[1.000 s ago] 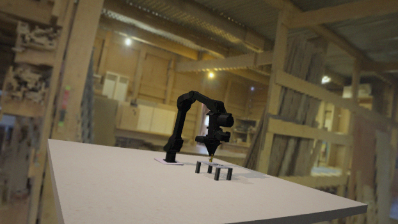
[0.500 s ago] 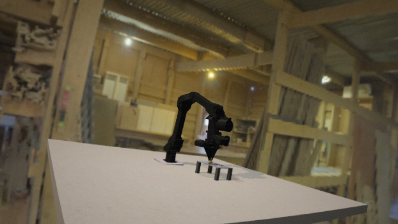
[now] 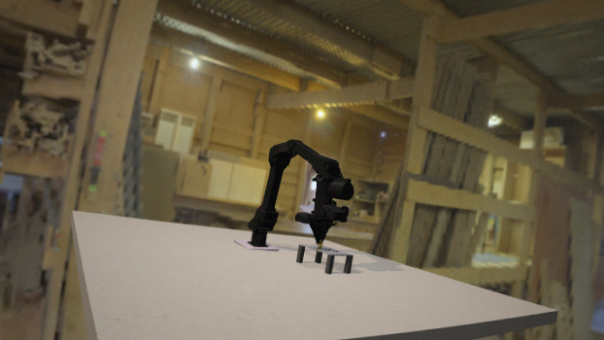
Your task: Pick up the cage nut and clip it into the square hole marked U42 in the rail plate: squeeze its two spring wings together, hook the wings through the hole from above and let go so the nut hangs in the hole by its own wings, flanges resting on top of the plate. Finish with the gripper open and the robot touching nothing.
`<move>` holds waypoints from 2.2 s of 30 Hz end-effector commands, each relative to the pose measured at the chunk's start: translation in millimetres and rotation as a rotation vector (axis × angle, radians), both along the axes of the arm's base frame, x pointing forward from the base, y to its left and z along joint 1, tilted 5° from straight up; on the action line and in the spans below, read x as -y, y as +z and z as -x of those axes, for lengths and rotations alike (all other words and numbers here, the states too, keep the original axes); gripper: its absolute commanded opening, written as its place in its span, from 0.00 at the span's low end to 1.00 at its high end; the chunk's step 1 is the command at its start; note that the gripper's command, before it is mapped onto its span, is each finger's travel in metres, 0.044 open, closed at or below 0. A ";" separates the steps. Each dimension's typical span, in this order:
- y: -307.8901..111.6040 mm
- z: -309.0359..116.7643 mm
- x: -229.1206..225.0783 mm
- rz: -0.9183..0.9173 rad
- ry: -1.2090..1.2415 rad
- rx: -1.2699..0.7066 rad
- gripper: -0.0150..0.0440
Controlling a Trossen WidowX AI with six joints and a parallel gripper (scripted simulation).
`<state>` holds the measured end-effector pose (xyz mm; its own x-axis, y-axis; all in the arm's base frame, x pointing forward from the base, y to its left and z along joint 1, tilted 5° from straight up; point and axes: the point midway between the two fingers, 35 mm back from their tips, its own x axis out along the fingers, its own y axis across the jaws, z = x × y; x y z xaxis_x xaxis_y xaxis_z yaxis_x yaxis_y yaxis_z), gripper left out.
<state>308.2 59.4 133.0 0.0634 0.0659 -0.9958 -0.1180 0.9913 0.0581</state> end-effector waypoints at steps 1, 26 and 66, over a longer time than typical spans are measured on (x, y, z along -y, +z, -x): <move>-0.1 -0.6 -1.1 -0.005 0.003 0.002 0.30; -0.4 -0.2 -3.2 0.041 -0.001 0.007 0.30; -0.9 0.7 -8.5 0.105 -0.006 0.014 0.30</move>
<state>307.8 68.3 132.1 0.0782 -0.0315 -0.9964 -0.1159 0.9924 -0.0405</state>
